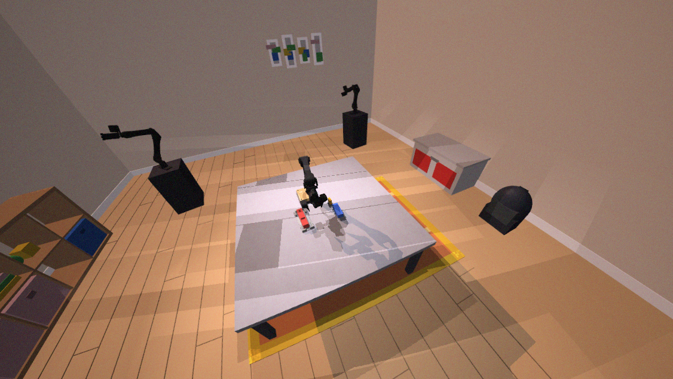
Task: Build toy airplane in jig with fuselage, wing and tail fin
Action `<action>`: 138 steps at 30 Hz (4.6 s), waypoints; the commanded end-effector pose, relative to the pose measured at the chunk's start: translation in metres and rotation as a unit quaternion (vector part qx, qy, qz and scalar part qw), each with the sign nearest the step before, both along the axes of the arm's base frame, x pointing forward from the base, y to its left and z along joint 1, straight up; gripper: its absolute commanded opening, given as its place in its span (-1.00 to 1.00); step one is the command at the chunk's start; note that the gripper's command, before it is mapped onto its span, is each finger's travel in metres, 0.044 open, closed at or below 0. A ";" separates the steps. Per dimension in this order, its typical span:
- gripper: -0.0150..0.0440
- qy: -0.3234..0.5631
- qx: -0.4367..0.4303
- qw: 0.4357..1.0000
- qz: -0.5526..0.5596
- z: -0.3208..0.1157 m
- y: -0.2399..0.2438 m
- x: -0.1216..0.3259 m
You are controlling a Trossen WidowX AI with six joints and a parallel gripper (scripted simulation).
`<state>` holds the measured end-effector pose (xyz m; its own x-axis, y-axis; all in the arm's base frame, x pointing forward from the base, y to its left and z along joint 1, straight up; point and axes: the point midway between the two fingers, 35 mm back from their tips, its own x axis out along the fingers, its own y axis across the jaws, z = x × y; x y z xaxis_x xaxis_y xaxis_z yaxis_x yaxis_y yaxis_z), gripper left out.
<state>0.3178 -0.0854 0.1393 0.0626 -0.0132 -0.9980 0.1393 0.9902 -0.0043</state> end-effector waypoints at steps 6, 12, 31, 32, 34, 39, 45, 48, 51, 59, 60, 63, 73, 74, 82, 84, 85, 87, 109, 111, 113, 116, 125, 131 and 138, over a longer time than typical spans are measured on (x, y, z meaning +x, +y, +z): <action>1.00 0.011 0.011 1.000 -0.017 -0.006 0.136 0.023; 1.00 0.015 0.012 1.000 -0.023 -0.008 0.175 0.019; 1.00 0.015 0.012 1.000 -0.023 -0.066 0.175 0.021; 1.00 0.015 0.012 1.000 -0.023 -0.067 0.175 0.021; 1.00 0.015 0.012 1.000 -0.023 -0.070 0.175 0.021; 1.00 0.015 0.012 1.000 -0.023 -0.078 0.175 0.022; 1.00 0.015 0.012 1.000 -0.023 -0.088 0.175 0.022; 1.00 0.015 0.012 1.000 -0.023 -0.093 0.175 0.022; 1.00 0.015 0.012 1.000 -0.023 -0.098 0.175 0.022; 1.00 0.015 0.012 1.000 -0.023 -0.110 0.175 0.022; 1.00 0.015 0.012 1.000 -0.023 -0.110 0.175 0.022; 0.73 0.015 0.012 1.000 -0.023 -0.110 0.175 0.022; 0.11 0.015 0.012 1.000 -0.023 -0.110 0.175 0.022; 0.09 0.015 0.012 1.000 -0.023 -0.110 0.175 0.022; -0.43 0.018 0.013 0.999 -0.023 -0.104 0.176 0.022; -0.49 0.020 0.014 0.999 -0.023 -0.099 0.176 0.022; -0.49 0.021 0.014 0.999 -0.023 -0.096 0.176 0.022; -0.49 0.023 0.015 0.999 -0.024 -0.091 0.177 0.022; -0.49 0.018 0.013 0.999 -0.023 -0.022 0.176 0.024; -0.49 0.018 0.013 0.999 -0.023 -0.016 0.176 0.024; -0.49 0.017 0.013 1.000 -0.023 -0.009 0.176 0.023; -0.49 0.016 0.012 1.000 -0.023 0.000 0.175 0.022; -0.49 0.015 0.012 0.999 -0.028 0.017 0.172 0.019; -0.49 0.015 0.013 0.997 -0.077 0.014 0.153 0.022; -0.49 0.014 0.015 0.991 -0.135 0.010 0.130 0.025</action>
<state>0.3415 0.0547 0.1509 0.0308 0.0077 -0.9995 0.3516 0.9360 0.0181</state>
